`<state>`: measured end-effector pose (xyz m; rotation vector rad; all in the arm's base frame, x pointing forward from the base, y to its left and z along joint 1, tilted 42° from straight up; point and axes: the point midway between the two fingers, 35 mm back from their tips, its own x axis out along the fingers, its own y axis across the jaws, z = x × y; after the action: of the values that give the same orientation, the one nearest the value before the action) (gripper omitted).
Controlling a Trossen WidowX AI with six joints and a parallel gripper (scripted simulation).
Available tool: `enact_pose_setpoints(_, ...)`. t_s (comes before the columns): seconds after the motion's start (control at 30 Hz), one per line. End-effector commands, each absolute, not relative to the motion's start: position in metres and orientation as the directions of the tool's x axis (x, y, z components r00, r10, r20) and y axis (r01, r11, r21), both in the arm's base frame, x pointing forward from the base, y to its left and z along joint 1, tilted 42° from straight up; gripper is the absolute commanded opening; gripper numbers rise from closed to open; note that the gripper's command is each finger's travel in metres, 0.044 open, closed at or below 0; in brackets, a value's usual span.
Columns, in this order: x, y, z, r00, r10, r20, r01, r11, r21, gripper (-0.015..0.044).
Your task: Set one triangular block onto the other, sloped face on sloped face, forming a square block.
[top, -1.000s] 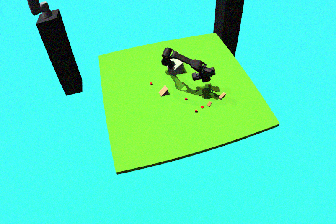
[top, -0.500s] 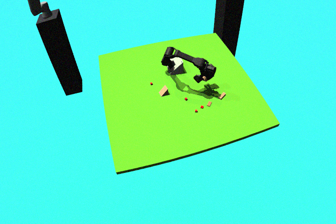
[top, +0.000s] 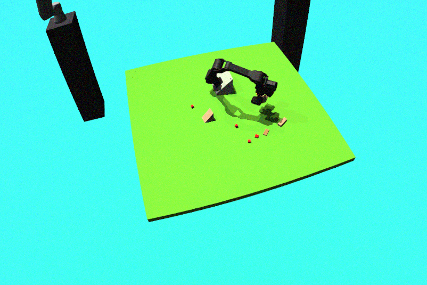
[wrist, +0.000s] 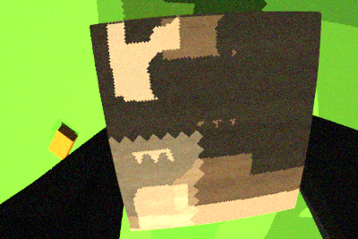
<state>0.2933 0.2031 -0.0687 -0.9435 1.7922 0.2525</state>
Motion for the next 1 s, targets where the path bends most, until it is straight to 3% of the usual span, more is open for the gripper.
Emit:
enact_pose_setpoints(0.0, 0.294, 0.207, -0.067, -0.115, -0.508, -0.853, -0.801, 0.555, -0.223, 0.0000)
enact_pose_setpoints(0.4, 0.294, 0.212, -0.066, -0.054, -0.585, -0.809, -0.973, 0.211, -0.088, 0.0000)
enact_pose_setpoints(0.77, 0.293, 0.217, -0.064, 0.009, -0.645, -0.764, -0.990, -0.111, 0.081, 0.0000)
enact_pose_setpoints(0.97, 0.293, 0.217, -0.064, 0.013, -0.648, -0.762, -0.987, -0.130, 0.093, 0.0000)
